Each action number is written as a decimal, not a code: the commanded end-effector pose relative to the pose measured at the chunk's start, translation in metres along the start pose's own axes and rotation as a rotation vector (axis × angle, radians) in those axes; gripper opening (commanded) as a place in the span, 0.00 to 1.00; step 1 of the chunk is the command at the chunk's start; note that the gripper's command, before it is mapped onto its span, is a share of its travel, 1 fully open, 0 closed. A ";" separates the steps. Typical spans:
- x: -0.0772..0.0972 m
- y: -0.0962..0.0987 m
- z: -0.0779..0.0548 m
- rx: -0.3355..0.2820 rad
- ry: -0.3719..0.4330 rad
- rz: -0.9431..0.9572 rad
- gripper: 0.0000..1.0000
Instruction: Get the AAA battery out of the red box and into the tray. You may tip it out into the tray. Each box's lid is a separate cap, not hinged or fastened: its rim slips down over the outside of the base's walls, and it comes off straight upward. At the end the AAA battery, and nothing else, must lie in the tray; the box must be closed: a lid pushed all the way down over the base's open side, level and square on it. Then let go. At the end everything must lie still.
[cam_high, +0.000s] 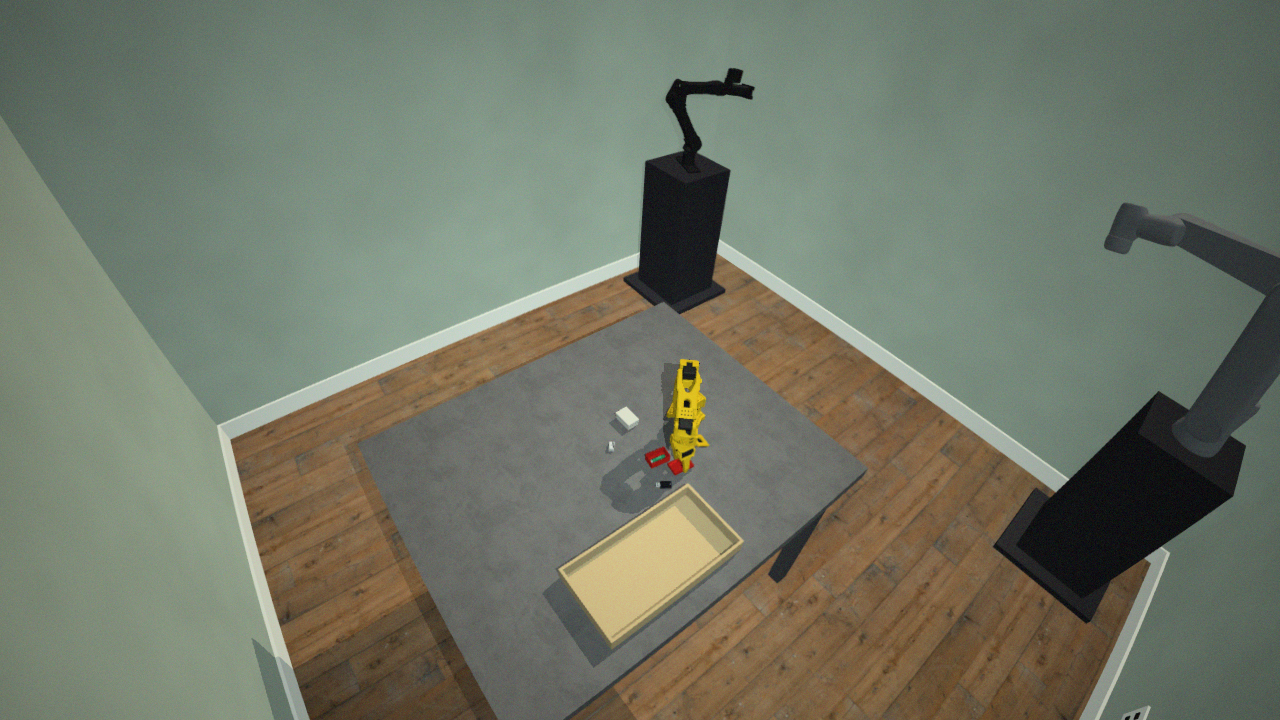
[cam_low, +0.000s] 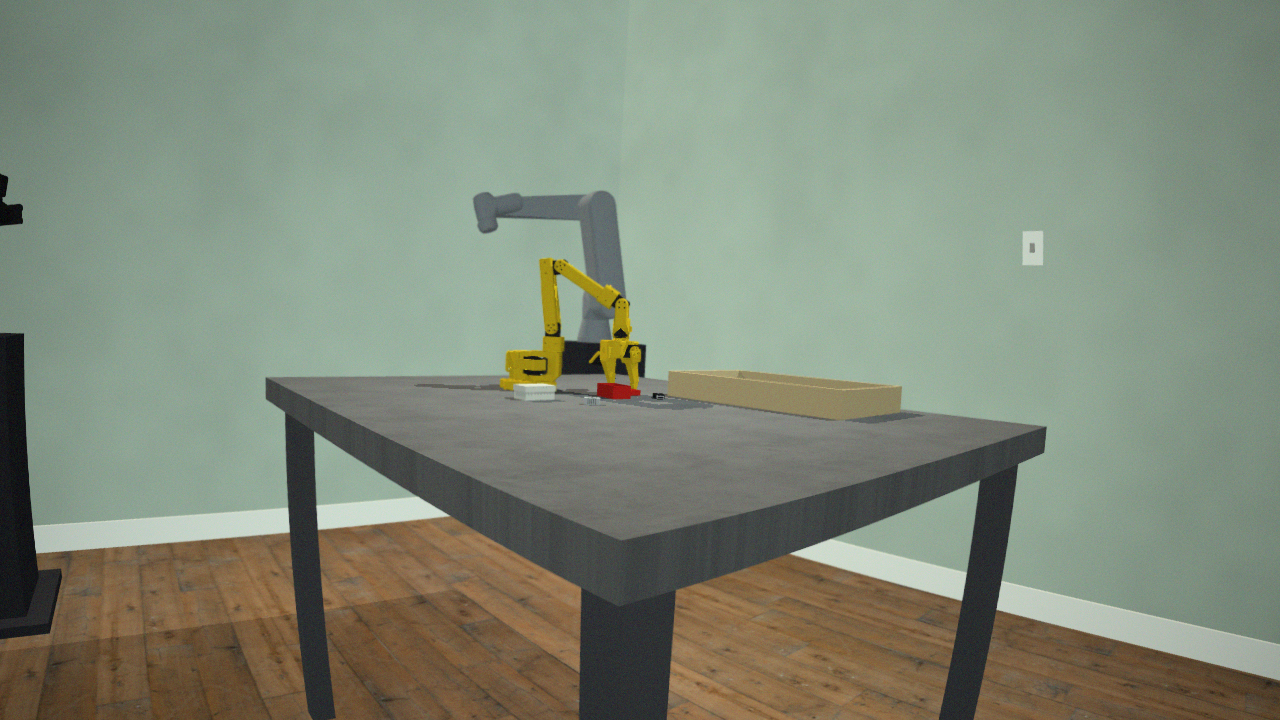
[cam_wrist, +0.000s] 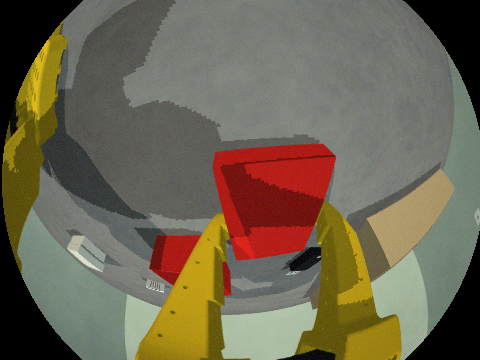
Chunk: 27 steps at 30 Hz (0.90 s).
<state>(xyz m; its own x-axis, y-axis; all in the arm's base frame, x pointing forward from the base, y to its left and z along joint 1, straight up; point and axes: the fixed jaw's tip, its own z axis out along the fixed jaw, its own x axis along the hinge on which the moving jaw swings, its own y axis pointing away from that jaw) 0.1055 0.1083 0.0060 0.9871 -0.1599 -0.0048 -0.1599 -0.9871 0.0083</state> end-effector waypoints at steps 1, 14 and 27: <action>0.000 -0.002 0.000 0.008 0.005 0.001 0.22; 0.000 -0.002 0.000 0.008 0.005 0.001 0.25; 0.000 -0.002 0.000 0.008 0.005 0.001 0.25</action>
<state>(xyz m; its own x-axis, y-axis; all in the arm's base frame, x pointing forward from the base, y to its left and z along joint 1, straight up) 0.1056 0.1083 0.0059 0.9871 -0.1601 -0.0043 -0.1600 -0.9871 0.0082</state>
